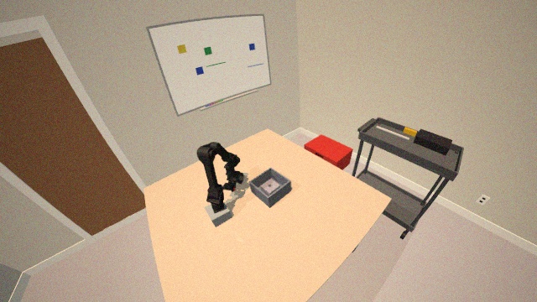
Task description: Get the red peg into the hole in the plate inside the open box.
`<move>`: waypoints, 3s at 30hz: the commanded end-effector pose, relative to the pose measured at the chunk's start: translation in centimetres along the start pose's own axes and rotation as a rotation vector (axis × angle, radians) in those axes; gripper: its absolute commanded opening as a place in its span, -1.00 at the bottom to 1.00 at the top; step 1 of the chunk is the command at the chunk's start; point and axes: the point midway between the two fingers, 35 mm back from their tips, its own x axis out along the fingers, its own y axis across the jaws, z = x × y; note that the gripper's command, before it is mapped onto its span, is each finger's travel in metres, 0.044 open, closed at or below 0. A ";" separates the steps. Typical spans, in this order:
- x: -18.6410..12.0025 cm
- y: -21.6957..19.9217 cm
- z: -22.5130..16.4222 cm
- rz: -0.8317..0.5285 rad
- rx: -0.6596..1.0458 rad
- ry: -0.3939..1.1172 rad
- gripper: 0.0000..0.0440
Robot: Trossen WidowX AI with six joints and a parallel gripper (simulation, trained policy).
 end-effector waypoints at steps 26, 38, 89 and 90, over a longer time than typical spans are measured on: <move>-7.8 1.5 2.9 0.032 -0.033 -0.126 -1.00; -11.9 2.1 6.7 0.077 0.090 -0.193 -1.00; -6.3 1.0 24.6 0.088 0.130 -0.170 -0.44; -6.1 0.9 24.7 0.088 0.131 -0.160 -0.36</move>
